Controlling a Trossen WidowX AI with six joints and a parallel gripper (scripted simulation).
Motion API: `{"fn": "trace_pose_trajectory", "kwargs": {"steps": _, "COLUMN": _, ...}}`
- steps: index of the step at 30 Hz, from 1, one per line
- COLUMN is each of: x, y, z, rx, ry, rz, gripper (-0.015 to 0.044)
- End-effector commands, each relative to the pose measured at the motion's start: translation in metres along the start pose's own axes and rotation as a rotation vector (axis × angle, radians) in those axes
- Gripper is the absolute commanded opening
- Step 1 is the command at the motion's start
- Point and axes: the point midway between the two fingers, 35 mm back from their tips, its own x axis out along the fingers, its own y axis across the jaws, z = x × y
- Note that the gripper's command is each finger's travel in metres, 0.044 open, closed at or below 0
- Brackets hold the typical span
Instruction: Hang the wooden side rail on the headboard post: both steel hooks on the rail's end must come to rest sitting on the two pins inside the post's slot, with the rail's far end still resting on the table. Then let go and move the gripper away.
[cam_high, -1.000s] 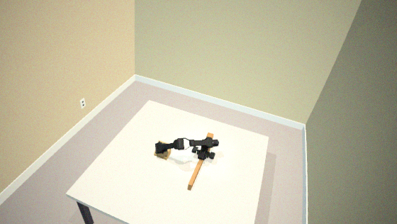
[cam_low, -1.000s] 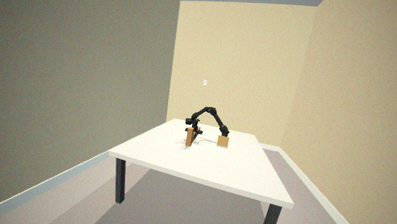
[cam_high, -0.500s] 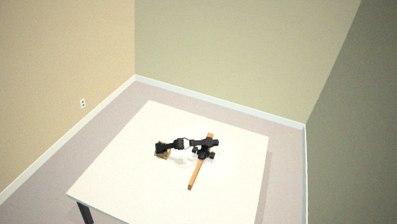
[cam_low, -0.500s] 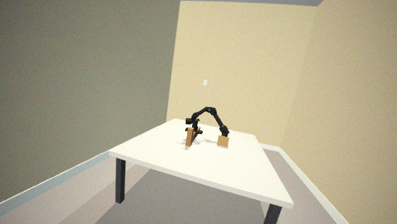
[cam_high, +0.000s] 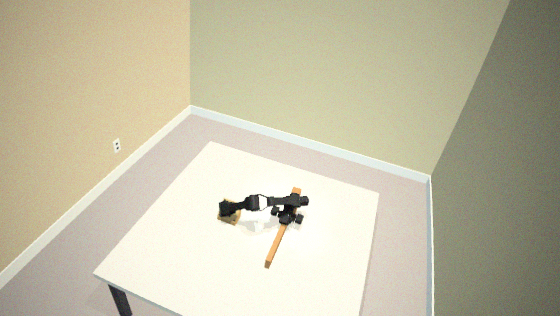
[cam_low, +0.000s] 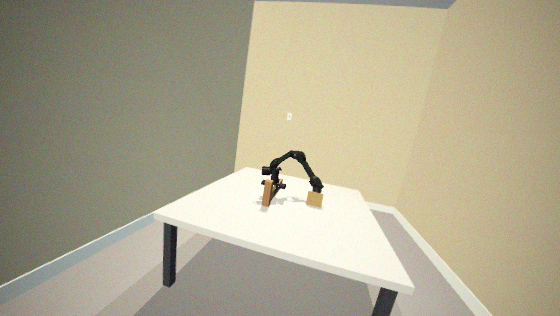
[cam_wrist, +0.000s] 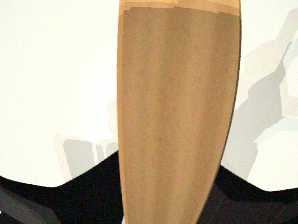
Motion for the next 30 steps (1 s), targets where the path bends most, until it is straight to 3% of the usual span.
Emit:
{"fn": "trace_pose_trajectory", "kwargs": {"steps": 1, "x": -0.0047, "y": 0.0014, "z": -0.0011, "rx": 0.003, "ry": 0.002, "rz": 0.010, "gripper": 0.0000}}
{"fn": "trace_pose_trajectory", "kwargs": {"steps": 30, "x": -0.0096, "y": 0.0013, "z": -0.0012, "rx": 0.003, "ry": 0.002, "rz": 0.010, "gripper": 0.0000}}
